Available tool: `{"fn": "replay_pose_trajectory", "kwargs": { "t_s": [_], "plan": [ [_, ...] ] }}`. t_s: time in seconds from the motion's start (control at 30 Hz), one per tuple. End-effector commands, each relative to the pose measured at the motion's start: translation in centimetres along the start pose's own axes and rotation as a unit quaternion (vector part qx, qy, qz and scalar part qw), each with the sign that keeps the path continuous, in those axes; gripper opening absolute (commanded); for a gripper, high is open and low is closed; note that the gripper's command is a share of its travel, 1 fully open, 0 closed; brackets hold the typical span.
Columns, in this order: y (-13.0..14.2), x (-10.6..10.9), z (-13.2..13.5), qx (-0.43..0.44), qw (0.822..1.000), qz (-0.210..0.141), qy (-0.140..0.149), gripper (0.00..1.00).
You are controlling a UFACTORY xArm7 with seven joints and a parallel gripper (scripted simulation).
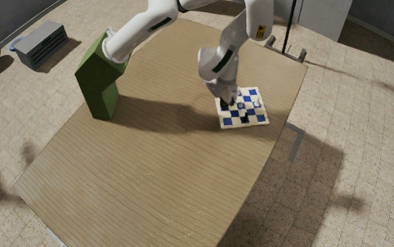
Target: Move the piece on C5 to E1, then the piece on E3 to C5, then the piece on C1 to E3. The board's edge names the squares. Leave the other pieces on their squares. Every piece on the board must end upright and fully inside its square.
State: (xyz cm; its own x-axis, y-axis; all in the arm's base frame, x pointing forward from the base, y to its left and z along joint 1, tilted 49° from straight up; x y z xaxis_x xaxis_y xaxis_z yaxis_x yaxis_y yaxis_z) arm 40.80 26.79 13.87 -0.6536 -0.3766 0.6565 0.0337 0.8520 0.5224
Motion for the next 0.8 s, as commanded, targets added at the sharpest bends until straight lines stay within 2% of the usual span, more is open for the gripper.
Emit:
{"fn": "replay_pose_trajectory", "kwargs": {
  "t_s": [0.0,0.3,0.4,0.77],
  "plan": [
    [0.0,0.0,0.0,0.000,1.000,0.000,0.000,0.00],
    [0.0,0.1,0.0,0.000,1.000,0.000,0.000,0.00],
    [0.0,0.8,0.0,0.000,1.000,0.000,0.000,0.00],
    [0.0,8.4,0.0,0.000,1.000,0.000,0.000,0.00]
  ]
}}
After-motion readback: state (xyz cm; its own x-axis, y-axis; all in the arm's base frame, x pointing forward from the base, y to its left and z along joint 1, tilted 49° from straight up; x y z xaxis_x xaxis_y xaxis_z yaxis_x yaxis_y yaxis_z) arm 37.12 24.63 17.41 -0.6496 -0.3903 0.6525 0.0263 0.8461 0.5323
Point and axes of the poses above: the point where the finger pads meet when closed, its own x axis back along the fingers, its own z axis across the jaws, y = z × x, the point moved 4 cm from there along x, back along the fingers, and after that the axes turned 10 degrees about x, right-handed, at the moved point
